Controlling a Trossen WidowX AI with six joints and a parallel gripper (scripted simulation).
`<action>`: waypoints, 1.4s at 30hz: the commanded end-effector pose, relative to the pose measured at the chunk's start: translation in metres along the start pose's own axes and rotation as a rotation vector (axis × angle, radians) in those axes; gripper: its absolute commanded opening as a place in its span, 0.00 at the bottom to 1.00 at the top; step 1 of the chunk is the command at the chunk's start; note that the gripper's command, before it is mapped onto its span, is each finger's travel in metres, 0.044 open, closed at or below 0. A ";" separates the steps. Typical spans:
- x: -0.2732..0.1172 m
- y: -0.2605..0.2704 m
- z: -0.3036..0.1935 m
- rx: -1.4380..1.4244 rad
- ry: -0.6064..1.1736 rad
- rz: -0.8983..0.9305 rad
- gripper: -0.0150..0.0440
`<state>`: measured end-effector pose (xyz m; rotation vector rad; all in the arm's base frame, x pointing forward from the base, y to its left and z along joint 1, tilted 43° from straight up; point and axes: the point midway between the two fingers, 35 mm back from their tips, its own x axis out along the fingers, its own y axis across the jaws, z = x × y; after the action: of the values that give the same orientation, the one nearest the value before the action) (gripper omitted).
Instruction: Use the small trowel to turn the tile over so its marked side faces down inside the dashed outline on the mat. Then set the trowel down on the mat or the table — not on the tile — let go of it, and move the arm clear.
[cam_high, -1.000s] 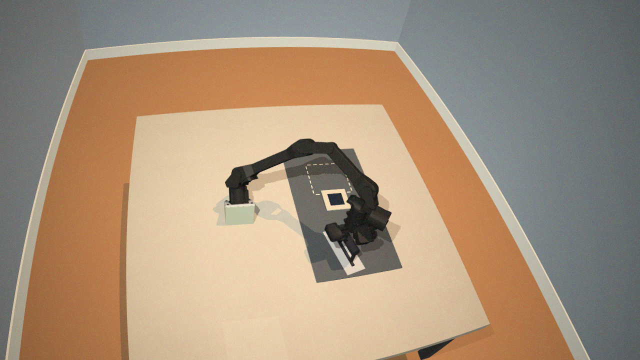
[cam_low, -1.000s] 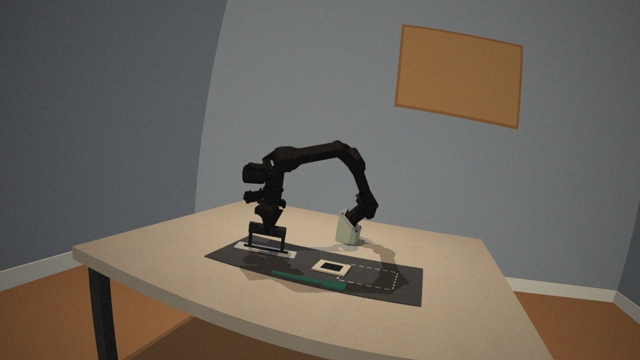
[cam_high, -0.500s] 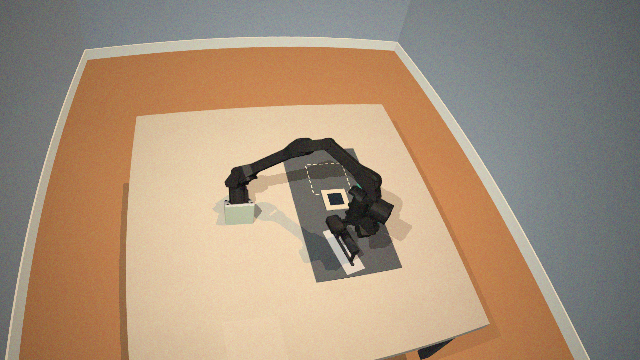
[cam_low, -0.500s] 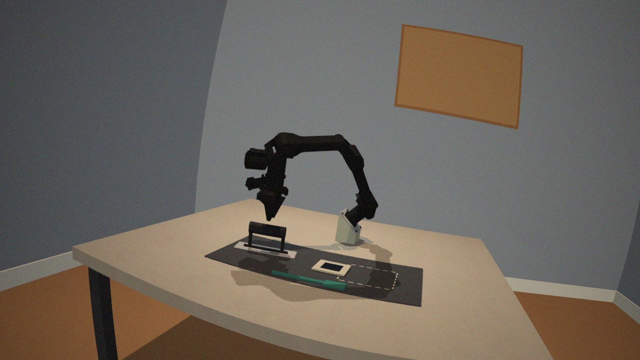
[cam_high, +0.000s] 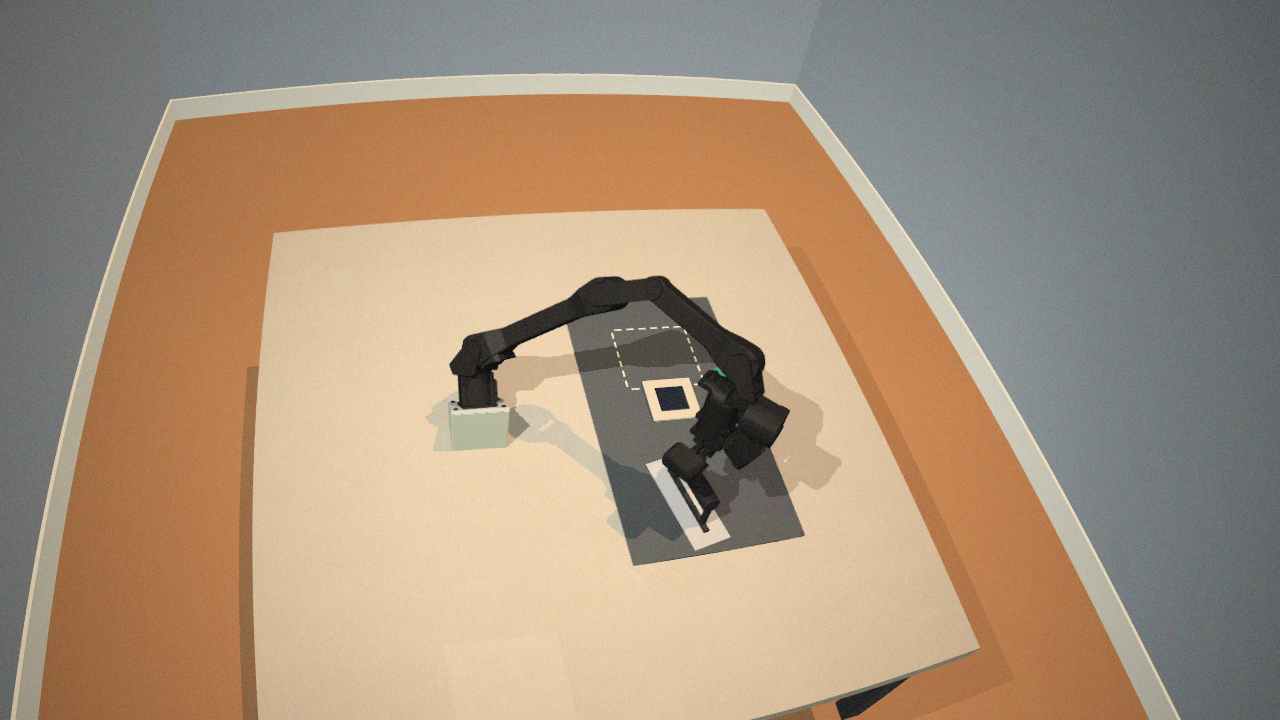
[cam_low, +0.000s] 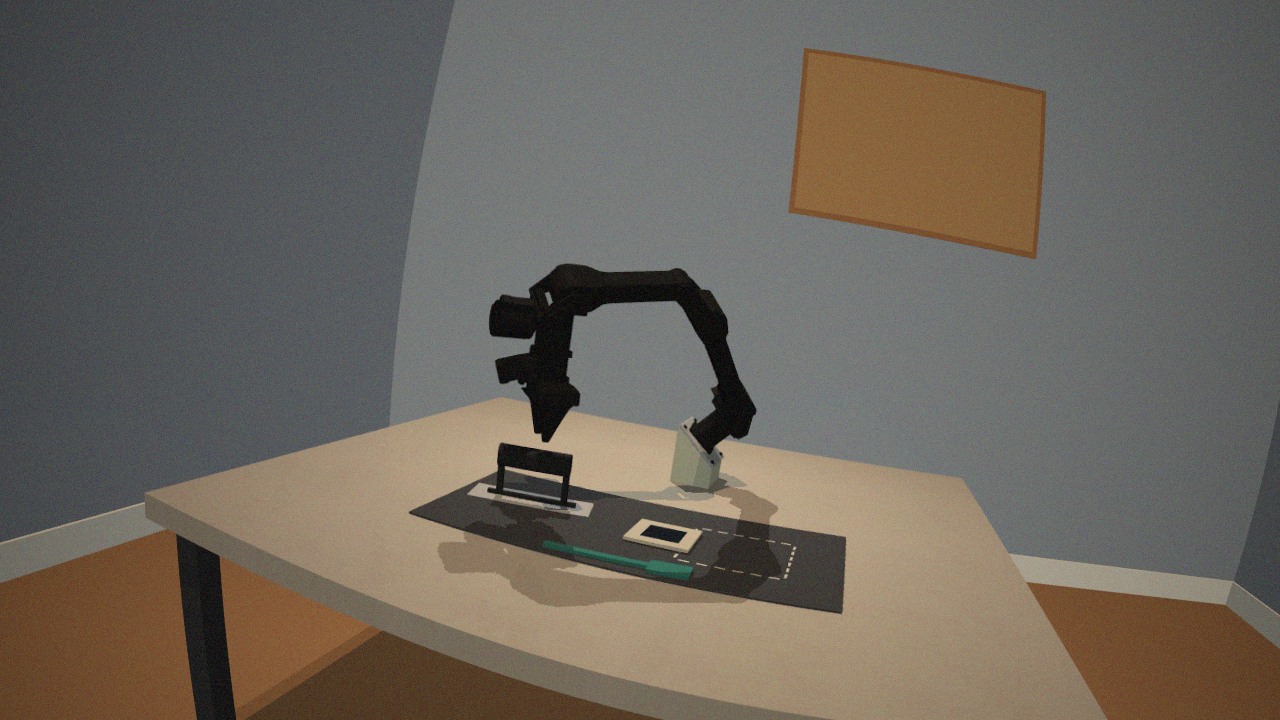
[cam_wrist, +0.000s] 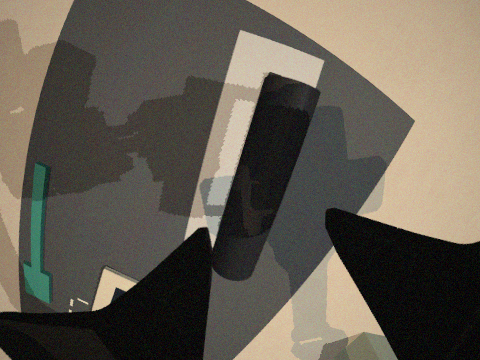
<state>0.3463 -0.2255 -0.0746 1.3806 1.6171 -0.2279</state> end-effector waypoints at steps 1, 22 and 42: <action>0.001 -0.001 0.000 -0.157 0.003 -0.006 0.71; 0.001 -0.001 0.002 -0.884 0.004 -0.005 0.71; 0.001 -0.001 0.003 -1.575 0.006 -0.004 0.71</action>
<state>0.3479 -0.2272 -0.0764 0.2272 1.2261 0.8126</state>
